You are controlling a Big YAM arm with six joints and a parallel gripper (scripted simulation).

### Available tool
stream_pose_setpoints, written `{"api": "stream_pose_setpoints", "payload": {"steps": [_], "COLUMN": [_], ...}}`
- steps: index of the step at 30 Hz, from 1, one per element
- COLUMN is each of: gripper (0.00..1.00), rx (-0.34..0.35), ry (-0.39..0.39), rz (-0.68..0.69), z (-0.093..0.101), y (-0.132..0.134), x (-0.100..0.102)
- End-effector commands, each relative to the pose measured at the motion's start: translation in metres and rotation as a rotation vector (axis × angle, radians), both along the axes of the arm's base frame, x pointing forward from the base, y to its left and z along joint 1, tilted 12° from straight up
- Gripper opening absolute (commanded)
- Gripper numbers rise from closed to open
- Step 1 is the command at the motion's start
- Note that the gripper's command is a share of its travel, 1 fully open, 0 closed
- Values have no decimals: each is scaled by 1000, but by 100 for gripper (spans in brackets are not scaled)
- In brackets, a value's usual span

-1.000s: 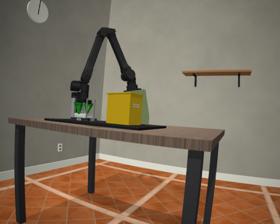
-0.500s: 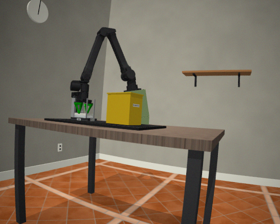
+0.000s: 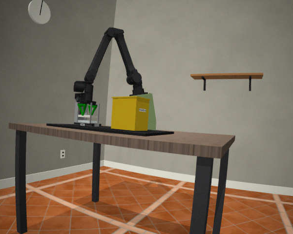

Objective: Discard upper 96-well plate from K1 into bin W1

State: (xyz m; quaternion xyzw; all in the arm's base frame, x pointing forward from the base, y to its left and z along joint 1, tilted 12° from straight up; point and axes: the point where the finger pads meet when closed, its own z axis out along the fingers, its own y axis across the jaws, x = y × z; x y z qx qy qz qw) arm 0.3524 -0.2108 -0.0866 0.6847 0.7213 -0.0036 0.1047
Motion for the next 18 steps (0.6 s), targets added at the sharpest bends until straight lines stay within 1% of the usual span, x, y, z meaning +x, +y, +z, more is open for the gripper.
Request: {"api": "stream_pose_setpoints", "payload": {"steps": [1,8,10,11,18], "gripper": [0,0,0,0,0], "rx": [-13,-13,-13,-16,-13], "ry": [-17,-18,-18,-24,-18], "rz": [10,2,2,0,-1], "z": [16,28,28,31,41], "y": [2,3,3,1,6], "x": [4,2,2,5,0]}}
